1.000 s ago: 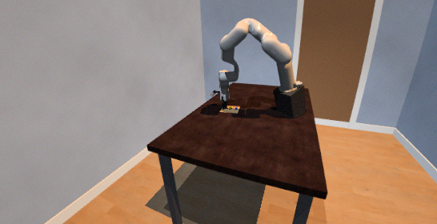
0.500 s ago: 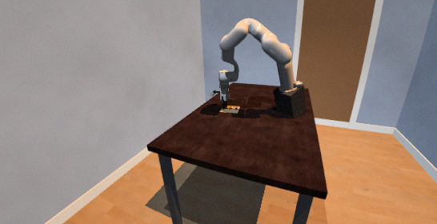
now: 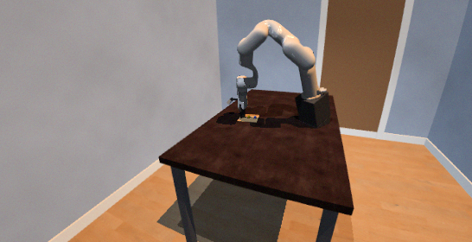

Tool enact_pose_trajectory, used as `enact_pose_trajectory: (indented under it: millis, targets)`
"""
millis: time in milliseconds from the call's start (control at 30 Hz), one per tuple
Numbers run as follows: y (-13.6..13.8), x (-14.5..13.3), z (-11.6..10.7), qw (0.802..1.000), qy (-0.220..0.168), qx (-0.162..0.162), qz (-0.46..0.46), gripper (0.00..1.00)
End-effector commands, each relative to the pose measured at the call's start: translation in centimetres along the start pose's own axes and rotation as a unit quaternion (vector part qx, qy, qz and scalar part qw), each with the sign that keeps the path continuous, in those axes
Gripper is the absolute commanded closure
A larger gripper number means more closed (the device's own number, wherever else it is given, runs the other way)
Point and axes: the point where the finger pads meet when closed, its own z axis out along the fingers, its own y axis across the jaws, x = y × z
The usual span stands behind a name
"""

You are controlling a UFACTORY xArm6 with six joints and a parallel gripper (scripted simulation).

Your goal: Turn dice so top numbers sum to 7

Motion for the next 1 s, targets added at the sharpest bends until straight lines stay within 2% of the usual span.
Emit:
enact_pose_trajectory:
  millis: [0,133,167,233,267,333,367,533,567,967]
  targets:
    - [0.0,0.15,-0.1,1.0,0.002,0.0,0.0,0.89]
    - [0.0,0.15,-0.1,1.0,0.002,0.0,0.0,0.89]
    - [0.0,0.15,-0.1,1.0,0.002,0.0,0.0,0.85]
    - [0.0,0.15,-0.1,1.0,0.002,0.0,0.0,0.85]
    - [0.0,0.15,-0.1,1.0,0.002,0.0,0.0,0.81]
    - [0.0,0.15,-0.1,1.0,0.002,0.0,0.0,0.81]
    - [0.0,0.15,-0.1,1.0,0.002,0.0,0.0,0.77]
    - [0.0,0.15,-0.1,1.0,0.002,0.0,0.0,0.73]
    - [0.0,0.15,-0.1,1.0,0.002,0.0,0.0,0.69]
    - [0.0,0.15,-0.12,1.0,0.002,0.0,0.0,0.69]
